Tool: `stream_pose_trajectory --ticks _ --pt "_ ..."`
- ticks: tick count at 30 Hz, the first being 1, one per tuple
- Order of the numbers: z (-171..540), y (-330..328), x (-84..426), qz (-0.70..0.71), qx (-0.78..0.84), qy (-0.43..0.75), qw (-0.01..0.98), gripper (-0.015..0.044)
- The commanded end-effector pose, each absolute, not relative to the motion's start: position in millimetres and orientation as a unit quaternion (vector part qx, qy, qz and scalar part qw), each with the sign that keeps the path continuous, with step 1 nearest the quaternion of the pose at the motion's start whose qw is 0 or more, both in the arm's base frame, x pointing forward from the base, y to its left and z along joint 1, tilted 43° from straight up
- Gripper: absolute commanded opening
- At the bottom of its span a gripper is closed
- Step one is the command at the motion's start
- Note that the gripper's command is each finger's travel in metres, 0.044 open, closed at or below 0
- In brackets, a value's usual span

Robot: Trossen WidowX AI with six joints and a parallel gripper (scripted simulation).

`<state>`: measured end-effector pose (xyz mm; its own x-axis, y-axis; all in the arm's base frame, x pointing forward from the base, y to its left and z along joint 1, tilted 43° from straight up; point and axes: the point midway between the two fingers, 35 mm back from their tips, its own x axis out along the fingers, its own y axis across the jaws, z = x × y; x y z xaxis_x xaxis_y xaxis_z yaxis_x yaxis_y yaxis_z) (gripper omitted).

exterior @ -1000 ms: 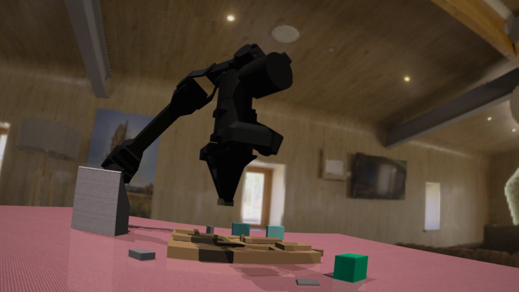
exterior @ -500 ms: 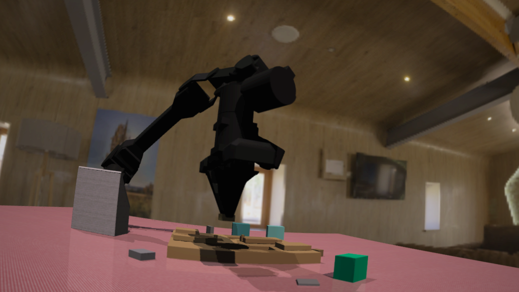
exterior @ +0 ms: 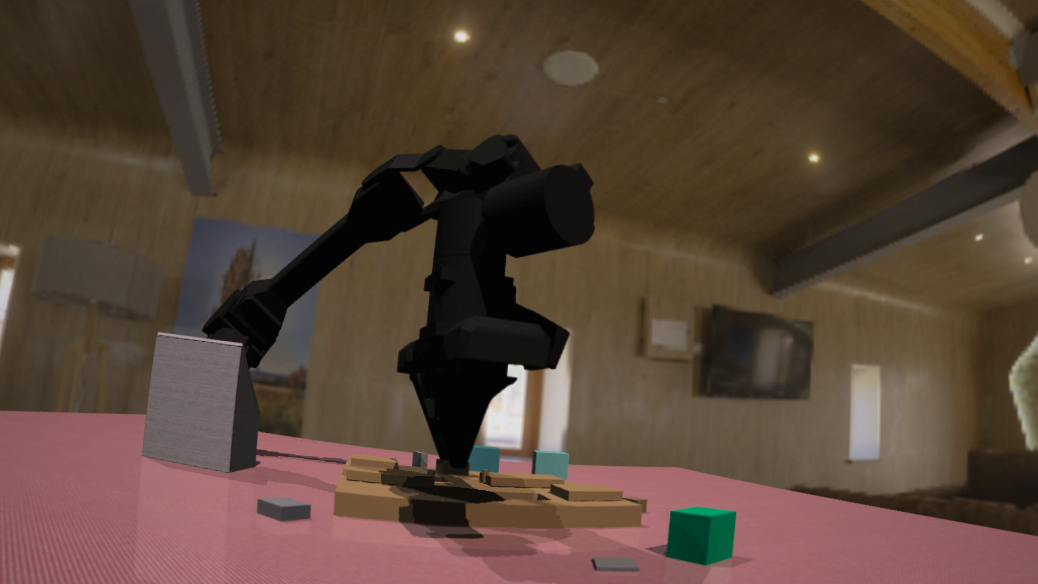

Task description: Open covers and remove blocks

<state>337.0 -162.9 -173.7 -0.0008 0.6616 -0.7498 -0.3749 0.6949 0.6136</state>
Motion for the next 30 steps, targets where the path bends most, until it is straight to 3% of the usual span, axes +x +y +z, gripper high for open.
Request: stream_pose_trajectory --ticks 1,30 --pt "-180 -155 336 0.374 0.124 0.603 0.693 0.0080" --pt "-213 -122 332 0.375 0.125 0.603 0.693 0.0080"
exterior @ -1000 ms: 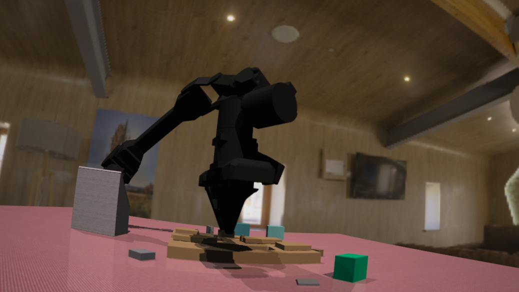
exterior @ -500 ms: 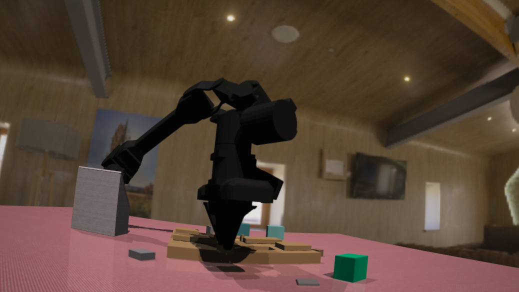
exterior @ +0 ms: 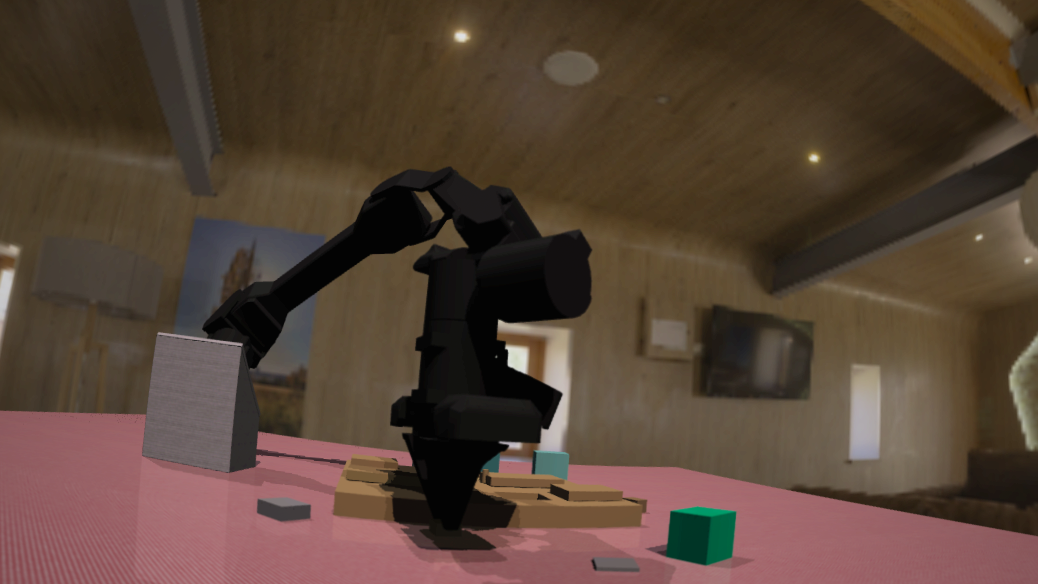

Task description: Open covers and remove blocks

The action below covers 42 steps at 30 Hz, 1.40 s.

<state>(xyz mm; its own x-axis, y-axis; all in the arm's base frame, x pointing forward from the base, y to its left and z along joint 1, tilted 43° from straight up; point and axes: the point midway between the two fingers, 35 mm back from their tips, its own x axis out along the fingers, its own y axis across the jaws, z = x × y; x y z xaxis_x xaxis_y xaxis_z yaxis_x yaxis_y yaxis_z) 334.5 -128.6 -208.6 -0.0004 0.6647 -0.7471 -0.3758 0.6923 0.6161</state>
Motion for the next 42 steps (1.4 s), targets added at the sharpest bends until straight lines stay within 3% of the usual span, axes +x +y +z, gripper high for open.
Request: stream_pose_trajectory --ticks 1,7,21,42 --pt "-214 -121 332 0.375 0.125 0.602 0.693 0.0080" --pt "-216 -119 332 0.375 0.125 0.602 0.693 0.0080" --pt "-213 -124 333 0.375 0.121 0.602 0.695 0.0440" --pt "-163 -168 333 0.374 0.123 0.603 0.693 0.0440"
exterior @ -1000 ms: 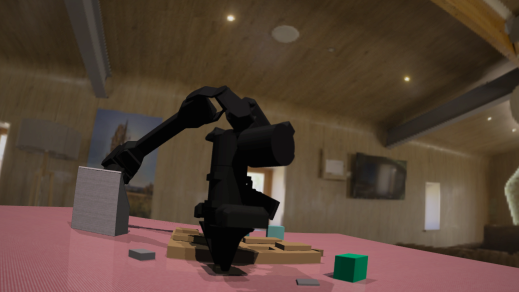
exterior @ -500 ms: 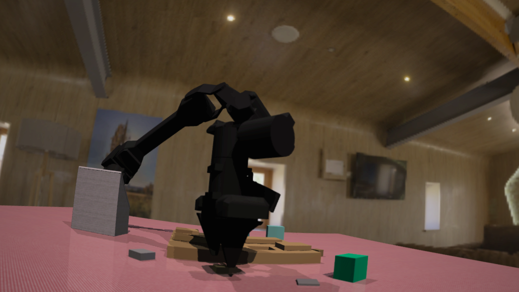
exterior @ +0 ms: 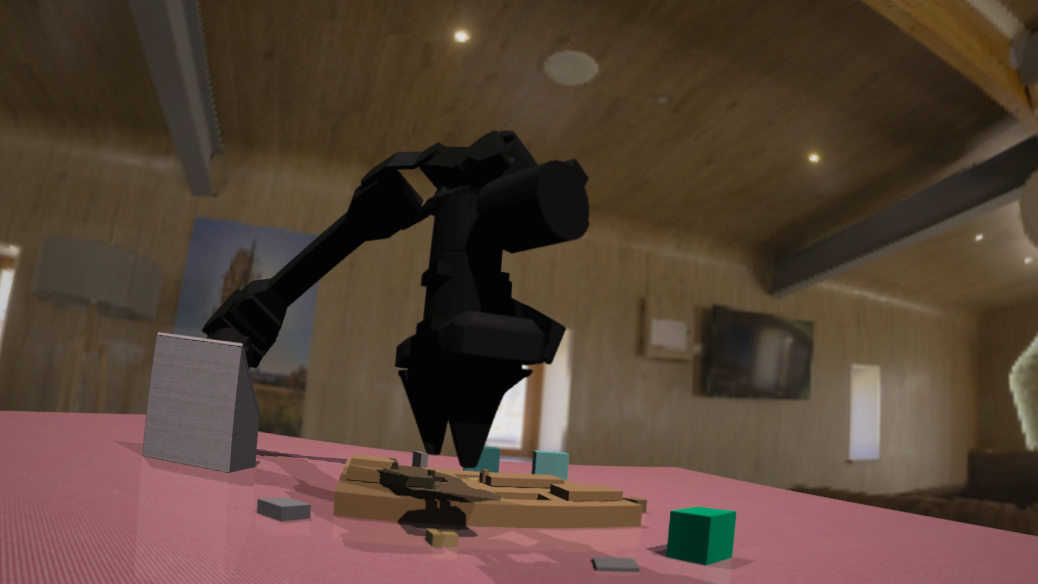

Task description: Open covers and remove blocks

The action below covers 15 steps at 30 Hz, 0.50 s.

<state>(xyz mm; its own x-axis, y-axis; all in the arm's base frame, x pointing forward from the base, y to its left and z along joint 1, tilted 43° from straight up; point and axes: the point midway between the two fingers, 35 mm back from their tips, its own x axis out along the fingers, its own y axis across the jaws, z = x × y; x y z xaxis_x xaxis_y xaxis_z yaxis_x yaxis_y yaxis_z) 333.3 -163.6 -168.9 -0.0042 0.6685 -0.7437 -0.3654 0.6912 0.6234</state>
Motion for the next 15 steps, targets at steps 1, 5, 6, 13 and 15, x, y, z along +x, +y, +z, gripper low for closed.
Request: stream_pose_trajectory --ticks 1,5,6,13,15 --pt "-161 -170 332 0.374 0.124 0.603 0.693 0.0440" --pt "-156 -173 332 0.372 0.127 0.605 0.693 0.0414" --pt "-154 -171 334 0.364 0.135 0.610 0.691 0.0387" --pt "-125 -147 350 0.249 0.249 0.665 0.659 0.0204" --pt "-117 -140 354 0.214 0.282 0.677 0.646 0.0151"
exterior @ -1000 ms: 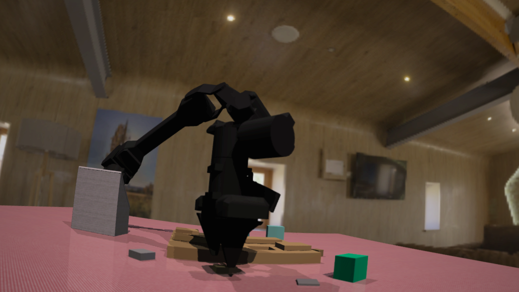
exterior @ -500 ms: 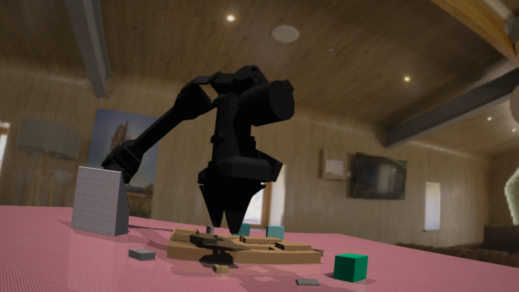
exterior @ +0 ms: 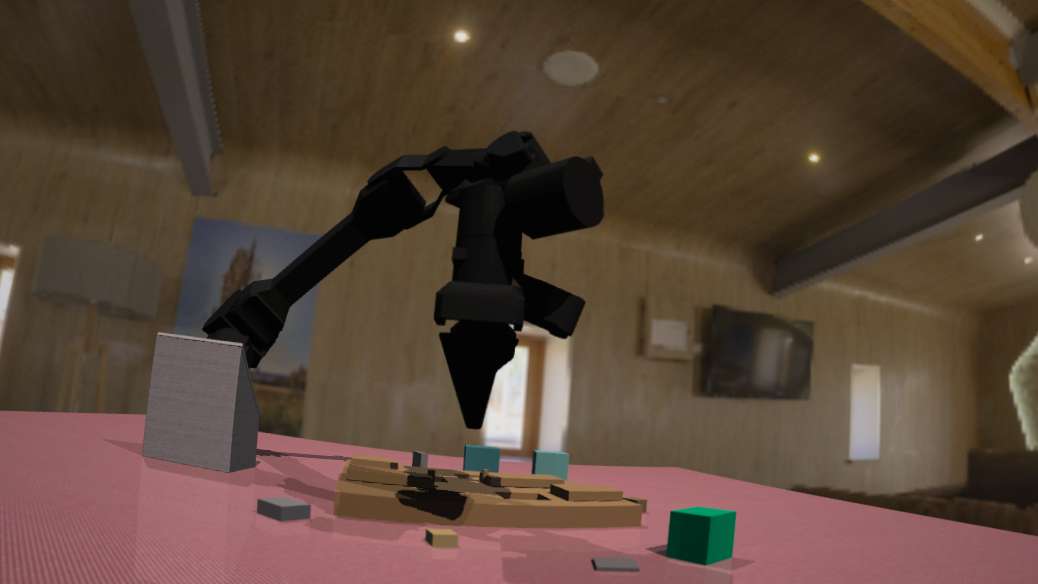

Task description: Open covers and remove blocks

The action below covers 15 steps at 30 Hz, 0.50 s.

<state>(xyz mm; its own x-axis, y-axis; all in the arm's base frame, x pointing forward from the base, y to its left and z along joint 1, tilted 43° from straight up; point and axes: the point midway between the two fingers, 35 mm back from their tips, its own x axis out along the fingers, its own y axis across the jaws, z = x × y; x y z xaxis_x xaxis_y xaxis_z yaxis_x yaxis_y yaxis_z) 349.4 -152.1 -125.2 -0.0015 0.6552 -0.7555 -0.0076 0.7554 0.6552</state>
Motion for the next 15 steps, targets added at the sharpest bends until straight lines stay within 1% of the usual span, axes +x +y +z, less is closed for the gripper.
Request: stream_pose_trajectory --ticks 1,6,15 --pt "-112 -136 355 0.196 0.298 0.682 0.639 0.0125" --pt "-92 -116 363 0.106 0.375 0.701 0.597 0.0000" --pt "-61 -79 370 -0.049 0.499 0.702 0.506 0.0000"
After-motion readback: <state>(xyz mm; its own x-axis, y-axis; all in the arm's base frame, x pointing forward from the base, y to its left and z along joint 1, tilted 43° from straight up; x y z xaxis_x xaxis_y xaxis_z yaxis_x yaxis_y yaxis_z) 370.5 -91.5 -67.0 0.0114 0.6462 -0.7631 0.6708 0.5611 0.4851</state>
